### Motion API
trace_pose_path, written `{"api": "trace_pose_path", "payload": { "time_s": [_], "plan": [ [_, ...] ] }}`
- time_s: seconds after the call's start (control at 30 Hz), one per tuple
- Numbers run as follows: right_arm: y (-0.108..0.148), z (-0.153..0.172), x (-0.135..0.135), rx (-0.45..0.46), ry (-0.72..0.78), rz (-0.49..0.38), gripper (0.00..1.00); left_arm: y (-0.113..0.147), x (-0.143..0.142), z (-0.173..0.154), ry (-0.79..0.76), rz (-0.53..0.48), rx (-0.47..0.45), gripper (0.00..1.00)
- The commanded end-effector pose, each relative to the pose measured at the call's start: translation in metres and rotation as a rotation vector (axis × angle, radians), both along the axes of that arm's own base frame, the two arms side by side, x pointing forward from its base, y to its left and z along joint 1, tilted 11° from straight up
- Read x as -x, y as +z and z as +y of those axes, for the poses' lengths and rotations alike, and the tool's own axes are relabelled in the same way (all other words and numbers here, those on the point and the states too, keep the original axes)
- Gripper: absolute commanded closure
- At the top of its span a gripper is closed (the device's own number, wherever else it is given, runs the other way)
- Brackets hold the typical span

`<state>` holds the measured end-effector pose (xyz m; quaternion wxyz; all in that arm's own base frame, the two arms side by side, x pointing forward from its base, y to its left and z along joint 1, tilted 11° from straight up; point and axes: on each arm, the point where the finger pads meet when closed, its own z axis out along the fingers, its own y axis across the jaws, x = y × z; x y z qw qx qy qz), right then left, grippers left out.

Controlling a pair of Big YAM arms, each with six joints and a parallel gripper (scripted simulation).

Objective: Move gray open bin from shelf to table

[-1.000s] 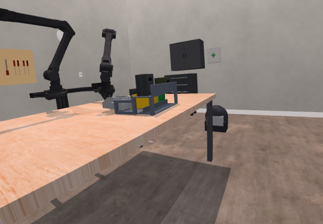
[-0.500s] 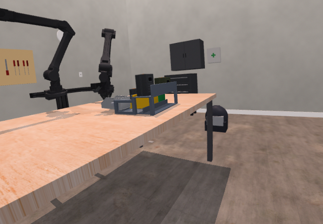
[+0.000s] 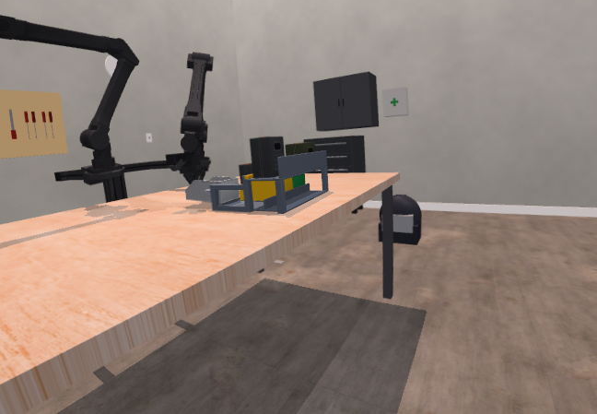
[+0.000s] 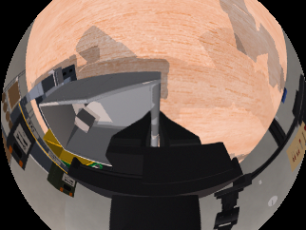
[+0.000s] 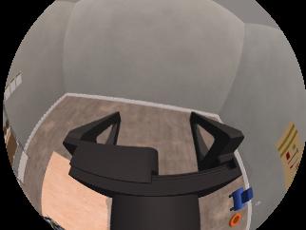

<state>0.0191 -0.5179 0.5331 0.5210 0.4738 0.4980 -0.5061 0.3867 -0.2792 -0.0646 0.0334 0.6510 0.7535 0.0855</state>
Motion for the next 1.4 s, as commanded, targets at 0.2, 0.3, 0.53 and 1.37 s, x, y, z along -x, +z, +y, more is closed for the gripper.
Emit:
{"api": "trace_pose_path", "payload": {
  "time_s": [0.2,0.3,0.53,1.37],
  "plan": [
    [0.0107,0.0066,0.0069,0.03,-0.014,-0.011,0.0,0.0223,-0.0016,-0.017,-0.002,-0.055,0.041,1.0],
    [0.0107,0.0066,0.0069,0.03,-0.014,-0.011,0.0,0.0246,-0.0039,-0.0193,-0.002,-0.058,0.044,1.0],
    [0.0107,0.0066,0.0069,0.03,-0.014,-0.011,0.0,0.0223,0.0,-0.0174,-0.002,-0.054,0.04,1.0],
    [0.0107,0.0066,0.0069,0.03,-0.014,-0.011,0.0,0.0239,-0.0006,-0.0196,-0.011,-0.057,0.046,1.0]
  ]
}}
